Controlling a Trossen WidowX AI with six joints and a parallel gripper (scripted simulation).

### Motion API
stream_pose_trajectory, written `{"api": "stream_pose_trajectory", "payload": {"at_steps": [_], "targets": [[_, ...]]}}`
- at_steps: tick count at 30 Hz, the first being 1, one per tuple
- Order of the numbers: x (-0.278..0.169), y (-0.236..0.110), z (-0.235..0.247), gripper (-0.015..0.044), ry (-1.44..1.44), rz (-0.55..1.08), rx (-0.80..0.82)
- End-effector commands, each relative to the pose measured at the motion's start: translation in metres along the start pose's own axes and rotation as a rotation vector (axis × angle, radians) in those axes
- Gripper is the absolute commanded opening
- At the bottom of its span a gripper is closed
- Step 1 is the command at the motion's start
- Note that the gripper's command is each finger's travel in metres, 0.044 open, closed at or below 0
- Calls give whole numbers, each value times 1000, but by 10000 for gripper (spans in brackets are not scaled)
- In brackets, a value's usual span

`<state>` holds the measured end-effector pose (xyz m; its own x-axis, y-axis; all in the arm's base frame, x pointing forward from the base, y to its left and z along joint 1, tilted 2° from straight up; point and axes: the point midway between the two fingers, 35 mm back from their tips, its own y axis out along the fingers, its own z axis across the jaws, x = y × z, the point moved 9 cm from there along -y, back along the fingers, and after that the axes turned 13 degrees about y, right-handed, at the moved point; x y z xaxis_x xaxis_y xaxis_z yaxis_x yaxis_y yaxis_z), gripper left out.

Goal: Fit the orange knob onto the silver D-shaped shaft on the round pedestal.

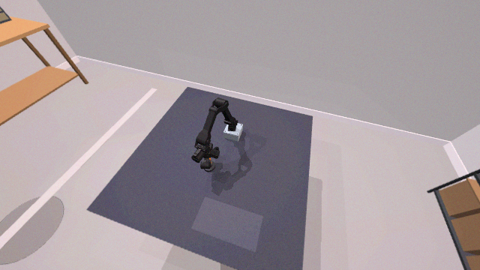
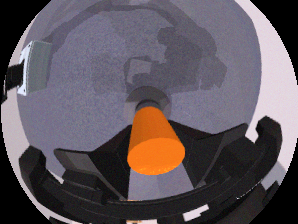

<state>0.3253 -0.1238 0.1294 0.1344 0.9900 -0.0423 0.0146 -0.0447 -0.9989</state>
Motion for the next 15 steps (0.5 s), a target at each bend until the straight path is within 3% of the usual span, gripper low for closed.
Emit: {"api": "stream_pose_trajectory", "payload": {"at_steps": [1,15], "targets": [[0,1,0,0,-6,3,-2],[0,-2,-2,0,-6,3,-2]]}}
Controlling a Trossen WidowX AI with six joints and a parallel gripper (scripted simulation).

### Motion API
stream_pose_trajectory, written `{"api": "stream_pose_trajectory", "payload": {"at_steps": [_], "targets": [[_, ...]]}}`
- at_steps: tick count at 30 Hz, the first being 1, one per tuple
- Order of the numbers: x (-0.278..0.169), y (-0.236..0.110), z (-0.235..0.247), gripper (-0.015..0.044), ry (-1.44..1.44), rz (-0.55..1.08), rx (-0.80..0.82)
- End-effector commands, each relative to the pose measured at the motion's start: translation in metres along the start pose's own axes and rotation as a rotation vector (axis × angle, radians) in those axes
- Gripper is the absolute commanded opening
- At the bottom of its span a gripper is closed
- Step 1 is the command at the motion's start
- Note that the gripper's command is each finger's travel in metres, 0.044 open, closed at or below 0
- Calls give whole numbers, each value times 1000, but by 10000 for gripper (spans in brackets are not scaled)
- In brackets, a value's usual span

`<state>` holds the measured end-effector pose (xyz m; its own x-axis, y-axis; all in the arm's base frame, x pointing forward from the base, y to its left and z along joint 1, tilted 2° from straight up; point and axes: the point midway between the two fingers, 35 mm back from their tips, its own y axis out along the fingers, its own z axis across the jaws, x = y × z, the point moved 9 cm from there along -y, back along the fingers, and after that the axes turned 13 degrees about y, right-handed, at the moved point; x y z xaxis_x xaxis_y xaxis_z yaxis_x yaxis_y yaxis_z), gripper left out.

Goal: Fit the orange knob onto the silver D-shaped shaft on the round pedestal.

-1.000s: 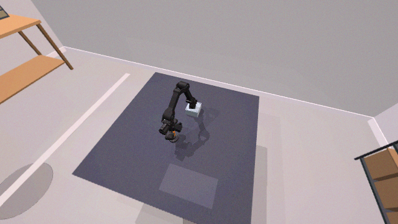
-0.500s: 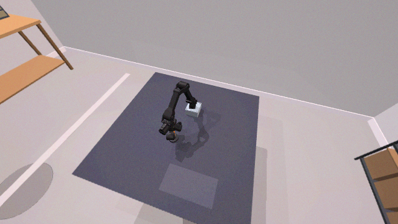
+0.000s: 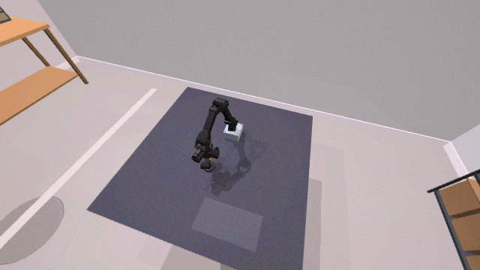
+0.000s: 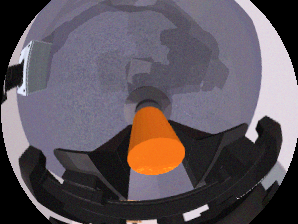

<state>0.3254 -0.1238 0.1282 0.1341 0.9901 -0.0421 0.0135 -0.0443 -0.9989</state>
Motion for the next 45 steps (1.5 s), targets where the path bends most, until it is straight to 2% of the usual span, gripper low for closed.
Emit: {"api": "stream_pose_trajectory", "payload": {"at_steps": [1,10,38,45], "targets": [[0,-3,-2,0,-6,3,-3],[0,-4,-2,0,-215,3,-3],[-1,-4,-2,0,-224,3,-3],[-1,-4,-4,0,-424,4,-2]]}}
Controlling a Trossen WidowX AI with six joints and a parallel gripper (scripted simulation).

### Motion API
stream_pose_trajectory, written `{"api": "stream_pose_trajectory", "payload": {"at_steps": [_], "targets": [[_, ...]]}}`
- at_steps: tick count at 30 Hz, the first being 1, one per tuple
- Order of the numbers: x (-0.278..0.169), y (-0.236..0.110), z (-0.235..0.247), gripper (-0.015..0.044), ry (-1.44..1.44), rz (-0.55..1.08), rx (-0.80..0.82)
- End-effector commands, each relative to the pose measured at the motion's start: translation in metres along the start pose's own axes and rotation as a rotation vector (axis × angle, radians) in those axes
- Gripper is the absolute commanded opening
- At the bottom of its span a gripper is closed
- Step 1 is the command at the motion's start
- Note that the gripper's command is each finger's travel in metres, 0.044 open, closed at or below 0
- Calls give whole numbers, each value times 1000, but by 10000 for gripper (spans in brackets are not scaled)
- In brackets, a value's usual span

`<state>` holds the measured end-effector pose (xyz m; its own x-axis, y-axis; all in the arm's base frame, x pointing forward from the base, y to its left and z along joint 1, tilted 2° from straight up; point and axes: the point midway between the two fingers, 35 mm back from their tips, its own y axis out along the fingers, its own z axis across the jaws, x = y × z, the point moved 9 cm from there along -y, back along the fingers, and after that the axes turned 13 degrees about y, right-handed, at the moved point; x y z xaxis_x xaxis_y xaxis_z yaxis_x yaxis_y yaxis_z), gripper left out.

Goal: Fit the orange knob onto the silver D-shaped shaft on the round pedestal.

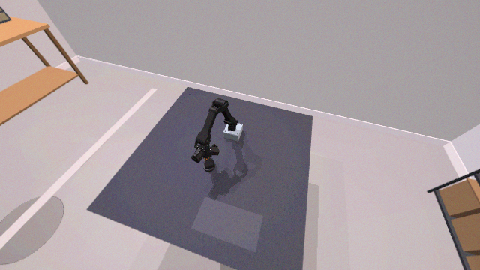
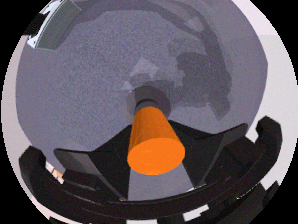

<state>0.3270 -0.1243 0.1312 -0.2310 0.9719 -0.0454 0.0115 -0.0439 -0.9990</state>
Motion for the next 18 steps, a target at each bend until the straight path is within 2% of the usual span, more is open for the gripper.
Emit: {"api": "stream_pose_trajectory", "payload": {"at_steps": [1,18], "targets": [[-1,-1,-2,0,-57,5,-3],[0,3,0,0,-57,5,-3]]}}
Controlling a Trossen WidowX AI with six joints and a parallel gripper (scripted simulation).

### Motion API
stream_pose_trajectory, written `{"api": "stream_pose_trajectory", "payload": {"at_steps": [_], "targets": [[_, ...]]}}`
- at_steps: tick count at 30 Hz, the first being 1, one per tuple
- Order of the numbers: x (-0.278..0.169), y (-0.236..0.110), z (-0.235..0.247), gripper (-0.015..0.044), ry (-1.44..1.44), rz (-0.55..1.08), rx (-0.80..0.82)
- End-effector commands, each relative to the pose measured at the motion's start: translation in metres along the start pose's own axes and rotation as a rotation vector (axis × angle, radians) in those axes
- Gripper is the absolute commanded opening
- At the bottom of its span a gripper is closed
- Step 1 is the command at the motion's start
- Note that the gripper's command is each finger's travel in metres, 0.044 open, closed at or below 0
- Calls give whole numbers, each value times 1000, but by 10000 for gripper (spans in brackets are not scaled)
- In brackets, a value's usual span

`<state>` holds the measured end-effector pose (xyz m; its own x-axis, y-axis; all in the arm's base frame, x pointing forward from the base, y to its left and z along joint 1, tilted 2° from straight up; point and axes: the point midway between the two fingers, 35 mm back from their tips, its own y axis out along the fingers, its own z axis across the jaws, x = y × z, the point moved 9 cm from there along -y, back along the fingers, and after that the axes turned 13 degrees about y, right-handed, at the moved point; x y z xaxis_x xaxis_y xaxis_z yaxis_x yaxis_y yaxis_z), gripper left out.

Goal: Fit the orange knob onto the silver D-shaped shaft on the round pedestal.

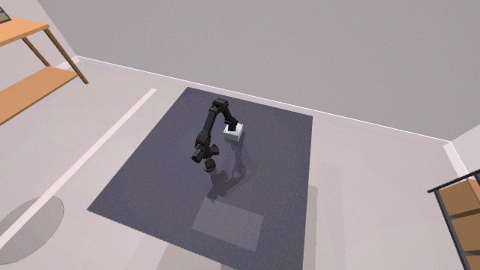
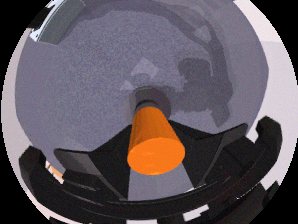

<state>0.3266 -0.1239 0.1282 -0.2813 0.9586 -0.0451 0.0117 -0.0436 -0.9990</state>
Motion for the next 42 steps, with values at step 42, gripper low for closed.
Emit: {"api": "stream_pose_trajectory", "payload": {"at_steps": [42], "targets": [[0,1,0,0,-214,5,-2]]}}
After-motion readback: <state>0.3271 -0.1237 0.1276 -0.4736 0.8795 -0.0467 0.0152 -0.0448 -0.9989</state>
